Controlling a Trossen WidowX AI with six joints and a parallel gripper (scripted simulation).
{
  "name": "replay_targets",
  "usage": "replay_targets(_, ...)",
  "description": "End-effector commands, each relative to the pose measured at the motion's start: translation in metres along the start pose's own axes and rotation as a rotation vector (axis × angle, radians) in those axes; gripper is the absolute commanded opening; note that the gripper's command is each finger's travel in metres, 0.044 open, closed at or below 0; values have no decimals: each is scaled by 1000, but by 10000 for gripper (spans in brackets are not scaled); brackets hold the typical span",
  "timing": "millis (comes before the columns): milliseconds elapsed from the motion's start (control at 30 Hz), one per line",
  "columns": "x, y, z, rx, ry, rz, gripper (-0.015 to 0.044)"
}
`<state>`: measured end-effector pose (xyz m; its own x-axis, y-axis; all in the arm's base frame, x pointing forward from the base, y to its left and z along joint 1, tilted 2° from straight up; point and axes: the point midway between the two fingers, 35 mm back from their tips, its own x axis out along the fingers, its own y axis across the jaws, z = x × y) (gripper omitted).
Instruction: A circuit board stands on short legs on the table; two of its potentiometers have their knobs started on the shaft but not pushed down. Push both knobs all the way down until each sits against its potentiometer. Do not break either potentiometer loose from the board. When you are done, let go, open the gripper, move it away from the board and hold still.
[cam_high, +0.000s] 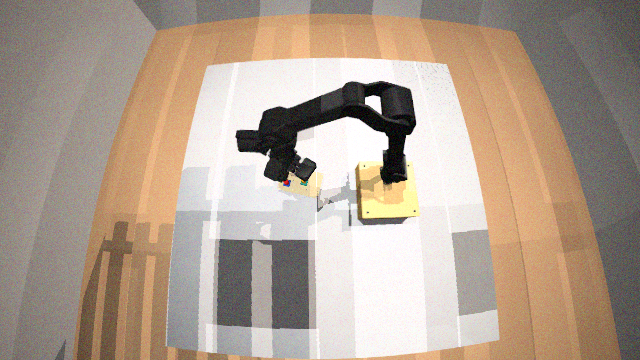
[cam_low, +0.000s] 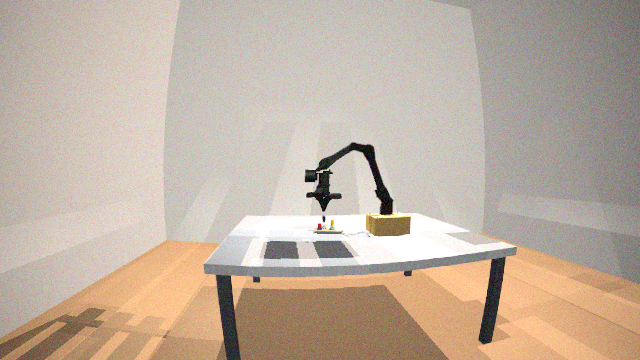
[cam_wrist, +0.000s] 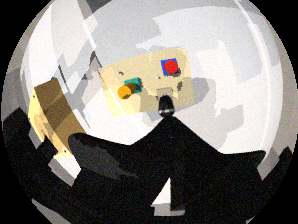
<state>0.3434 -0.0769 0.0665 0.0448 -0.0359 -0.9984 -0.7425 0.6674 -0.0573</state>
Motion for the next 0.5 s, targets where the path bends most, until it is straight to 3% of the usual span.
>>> replay_targets(0,10,1,-1,-3,8,8,0)
replay_targets(467,20,1,-2,-3,8,8,0)
